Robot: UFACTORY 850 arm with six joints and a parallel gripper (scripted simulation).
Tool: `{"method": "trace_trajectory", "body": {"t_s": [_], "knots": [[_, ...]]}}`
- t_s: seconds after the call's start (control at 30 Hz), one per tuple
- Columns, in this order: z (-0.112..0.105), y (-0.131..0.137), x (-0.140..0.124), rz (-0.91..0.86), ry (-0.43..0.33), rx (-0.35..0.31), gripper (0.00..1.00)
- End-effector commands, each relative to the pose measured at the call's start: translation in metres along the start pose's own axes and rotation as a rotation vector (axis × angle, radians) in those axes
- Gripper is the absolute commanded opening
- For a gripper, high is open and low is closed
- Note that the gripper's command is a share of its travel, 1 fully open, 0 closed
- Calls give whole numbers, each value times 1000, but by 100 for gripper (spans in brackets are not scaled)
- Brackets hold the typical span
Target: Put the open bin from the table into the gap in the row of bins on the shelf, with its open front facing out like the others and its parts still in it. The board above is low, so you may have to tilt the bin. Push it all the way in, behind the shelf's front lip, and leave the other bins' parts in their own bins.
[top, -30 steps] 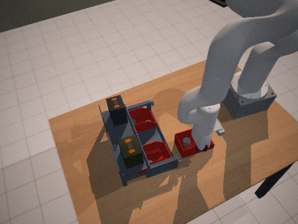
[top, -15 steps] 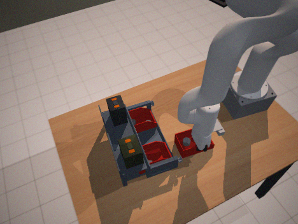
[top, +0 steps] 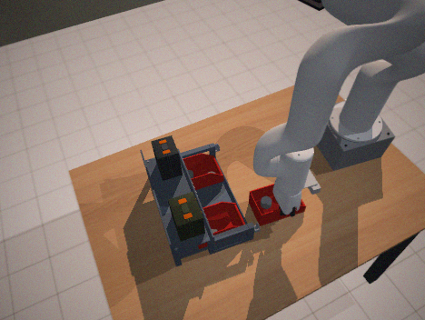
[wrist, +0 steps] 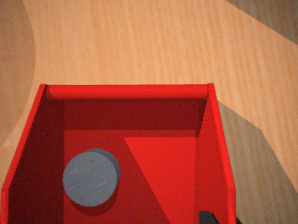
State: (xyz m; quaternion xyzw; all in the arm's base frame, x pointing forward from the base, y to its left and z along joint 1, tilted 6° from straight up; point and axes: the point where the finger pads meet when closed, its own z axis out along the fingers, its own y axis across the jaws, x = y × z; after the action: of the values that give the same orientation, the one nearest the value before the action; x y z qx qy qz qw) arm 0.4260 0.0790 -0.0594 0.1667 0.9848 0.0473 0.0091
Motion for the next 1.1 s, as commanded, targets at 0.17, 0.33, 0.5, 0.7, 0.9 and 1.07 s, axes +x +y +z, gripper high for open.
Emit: {"method": "trace_trajectory", "body": {"t_s": [0.17,0.33,0.5,0.7,0.9,1.07], "knots": [[-10,0,-1,0,-1,-1,0],[-10,0,-1,0,-1,-1,0],[-10,0,-1,0,-1,-1,0],[-20,0,-1,0,-1,-1,0],[-20,0,-1,0,-1,-1,0],[-20,0,-1,0,-1,-1,0]]}}
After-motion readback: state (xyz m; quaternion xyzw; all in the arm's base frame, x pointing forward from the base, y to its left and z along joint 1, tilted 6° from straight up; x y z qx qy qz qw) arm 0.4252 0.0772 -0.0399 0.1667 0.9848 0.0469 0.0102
